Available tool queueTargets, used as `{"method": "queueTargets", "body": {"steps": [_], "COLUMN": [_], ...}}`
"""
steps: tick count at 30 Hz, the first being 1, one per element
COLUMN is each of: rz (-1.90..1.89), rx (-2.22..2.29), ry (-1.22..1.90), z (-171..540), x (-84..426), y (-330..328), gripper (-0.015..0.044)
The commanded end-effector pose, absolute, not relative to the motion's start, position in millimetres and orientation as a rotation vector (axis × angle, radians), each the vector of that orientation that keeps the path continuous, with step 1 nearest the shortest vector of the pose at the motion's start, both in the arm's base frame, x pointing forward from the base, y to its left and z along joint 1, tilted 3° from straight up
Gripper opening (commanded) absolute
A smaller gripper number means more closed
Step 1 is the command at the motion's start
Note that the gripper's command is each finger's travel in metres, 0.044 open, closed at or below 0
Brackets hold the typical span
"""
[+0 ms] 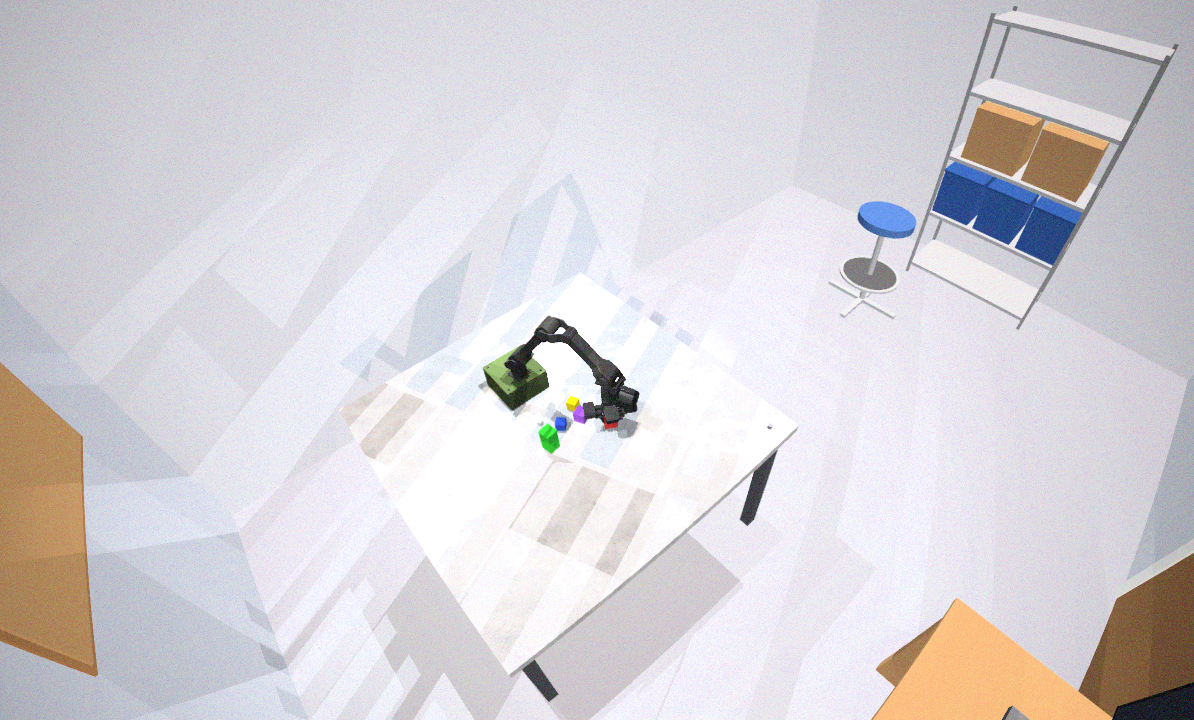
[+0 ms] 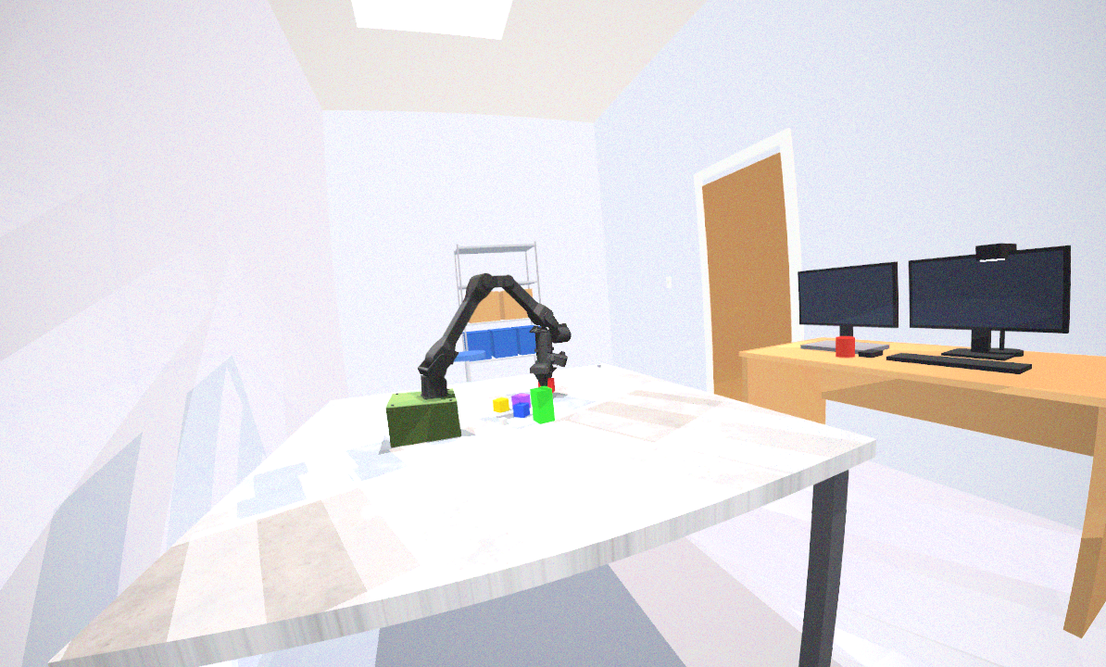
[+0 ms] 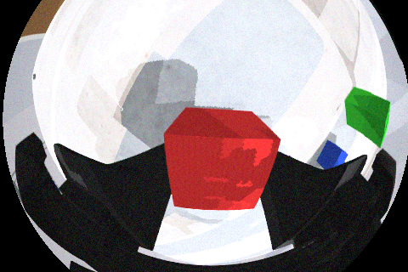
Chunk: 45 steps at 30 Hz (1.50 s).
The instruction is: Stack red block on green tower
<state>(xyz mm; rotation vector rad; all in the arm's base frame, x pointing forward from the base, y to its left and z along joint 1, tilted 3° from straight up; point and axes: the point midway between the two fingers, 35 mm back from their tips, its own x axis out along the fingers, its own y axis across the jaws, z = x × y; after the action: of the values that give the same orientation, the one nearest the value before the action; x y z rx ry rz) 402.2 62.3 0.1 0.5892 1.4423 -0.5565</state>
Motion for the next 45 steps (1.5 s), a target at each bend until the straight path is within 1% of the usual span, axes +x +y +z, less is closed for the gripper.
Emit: {"method": "queueTargets", "body": {"steps": [1, 13, 23, 33, 45], "rz": [-0.545, -0.545, -0.545, -0.55, -0.555], "rx": [0.592, 0.592, 0.592, 0.588, 0.583], "ry": [1.419, 1.419, 1.419, 1.42, 1.422], "z": [25, 86, 90, 90, 88], "x": [406, 401, 400, 380, 340], "y": [63, 63, 62, -2, -73], "gripper": [0.0, 0.0, 0.0, 0.0, 0.0]}}
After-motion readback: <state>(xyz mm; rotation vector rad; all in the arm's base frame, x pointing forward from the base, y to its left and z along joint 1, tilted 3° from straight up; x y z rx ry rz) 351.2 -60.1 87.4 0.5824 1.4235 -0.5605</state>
